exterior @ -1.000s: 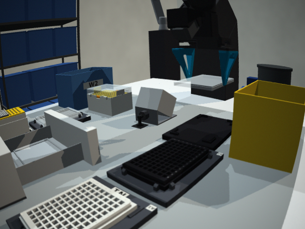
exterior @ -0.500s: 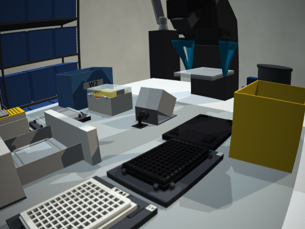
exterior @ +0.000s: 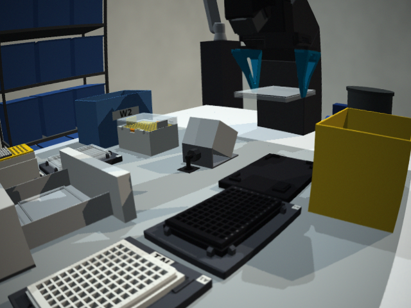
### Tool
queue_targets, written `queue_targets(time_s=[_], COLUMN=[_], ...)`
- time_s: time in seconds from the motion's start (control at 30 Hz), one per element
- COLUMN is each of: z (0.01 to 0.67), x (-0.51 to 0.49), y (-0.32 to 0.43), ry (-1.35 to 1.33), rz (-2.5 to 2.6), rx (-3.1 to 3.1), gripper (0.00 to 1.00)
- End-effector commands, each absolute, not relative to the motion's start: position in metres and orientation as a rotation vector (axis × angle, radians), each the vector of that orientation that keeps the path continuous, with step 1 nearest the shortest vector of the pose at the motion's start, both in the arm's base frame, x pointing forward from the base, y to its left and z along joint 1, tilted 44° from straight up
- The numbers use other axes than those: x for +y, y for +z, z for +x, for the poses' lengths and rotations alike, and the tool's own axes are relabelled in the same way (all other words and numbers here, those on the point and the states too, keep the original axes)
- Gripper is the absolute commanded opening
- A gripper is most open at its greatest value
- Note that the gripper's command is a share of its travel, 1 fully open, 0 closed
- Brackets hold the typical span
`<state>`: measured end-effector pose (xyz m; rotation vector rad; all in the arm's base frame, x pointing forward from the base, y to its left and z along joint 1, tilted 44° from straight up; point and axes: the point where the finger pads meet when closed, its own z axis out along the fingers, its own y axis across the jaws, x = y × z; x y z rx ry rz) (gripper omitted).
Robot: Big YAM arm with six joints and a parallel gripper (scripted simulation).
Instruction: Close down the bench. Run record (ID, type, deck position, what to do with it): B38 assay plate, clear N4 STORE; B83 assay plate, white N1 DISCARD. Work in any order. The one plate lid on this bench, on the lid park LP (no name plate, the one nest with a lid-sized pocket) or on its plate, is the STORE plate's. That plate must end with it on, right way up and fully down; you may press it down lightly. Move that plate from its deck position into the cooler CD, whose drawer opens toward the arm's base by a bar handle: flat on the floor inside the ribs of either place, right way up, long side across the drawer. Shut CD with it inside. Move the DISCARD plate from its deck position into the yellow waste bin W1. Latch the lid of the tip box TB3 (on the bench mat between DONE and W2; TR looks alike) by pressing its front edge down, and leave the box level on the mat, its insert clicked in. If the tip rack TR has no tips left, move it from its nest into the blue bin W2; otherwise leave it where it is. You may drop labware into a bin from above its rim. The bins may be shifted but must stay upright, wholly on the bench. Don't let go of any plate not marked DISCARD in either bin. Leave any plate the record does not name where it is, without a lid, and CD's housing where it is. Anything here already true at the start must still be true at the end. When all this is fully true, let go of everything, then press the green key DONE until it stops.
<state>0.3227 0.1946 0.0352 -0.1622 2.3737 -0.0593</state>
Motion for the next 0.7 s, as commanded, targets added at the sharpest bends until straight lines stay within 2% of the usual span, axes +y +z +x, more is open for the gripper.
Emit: queue_targets(time_s=[0.0,0.67], z=[0.325,0.345], x=[0.188,0.148], y=[0.042,0.061], ry=[-0.032,-0.04], rz=[-0.084,-0.103], rx=[2.367,2.365], gripper=[0.0,0.0])
